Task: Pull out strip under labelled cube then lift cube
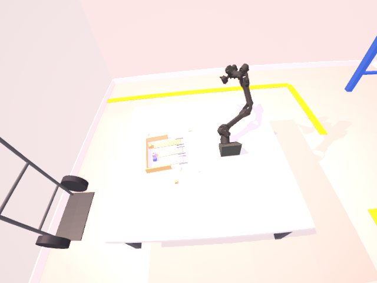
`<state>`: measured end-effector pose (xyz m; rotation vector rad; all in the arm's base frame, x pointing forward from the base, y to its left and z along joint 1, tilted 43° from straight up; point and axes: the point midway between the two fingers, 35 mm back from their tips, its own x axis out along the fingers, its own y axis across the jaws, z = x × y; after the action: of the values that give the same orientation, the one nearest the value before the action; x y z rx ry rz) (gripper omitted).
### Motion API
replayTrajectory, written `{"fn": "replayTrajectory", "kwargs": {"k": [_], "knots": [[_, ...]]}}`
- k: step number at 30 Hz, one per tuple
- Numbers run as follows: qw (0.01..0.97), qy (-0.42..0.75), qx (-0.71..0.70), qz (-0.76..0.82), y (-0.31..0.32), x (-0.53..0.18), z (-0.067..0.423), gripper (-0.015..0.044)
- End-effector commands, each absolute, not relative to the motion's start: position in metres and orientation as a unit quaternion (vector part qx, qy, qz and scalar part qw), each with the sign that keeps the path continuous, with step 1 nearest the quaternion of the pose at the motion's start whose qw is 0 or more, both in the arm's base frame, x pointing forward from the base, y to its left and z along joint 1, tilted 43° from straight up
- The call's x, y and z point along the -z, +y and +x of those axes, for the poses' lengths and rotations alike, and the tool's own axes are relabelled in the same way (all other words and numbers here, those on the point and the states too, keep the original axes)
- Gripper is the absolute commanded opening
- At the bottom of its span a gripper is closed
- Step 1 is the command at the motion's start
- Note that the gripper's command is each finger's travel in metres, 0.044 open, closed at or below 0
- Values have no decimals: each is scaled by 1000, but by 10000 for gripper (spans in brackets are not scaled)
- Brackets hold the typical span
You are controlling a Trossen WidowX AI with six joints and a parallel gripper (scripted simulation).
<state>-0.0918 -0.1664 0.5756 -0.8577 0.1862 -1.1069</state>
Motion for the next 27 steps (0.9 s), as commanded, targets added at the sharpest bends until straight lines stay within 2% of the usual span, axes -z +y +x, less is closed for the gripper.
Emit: {"fn": "replayTrajectory", "kwargs": {"k": [1,14,27], "knots": [[781,78,469,-406,-153,-579,-31,400],[836,83,360,-405,-91,-540,134,400],[873,137,275,-379,-18,-429,270,400]]}}
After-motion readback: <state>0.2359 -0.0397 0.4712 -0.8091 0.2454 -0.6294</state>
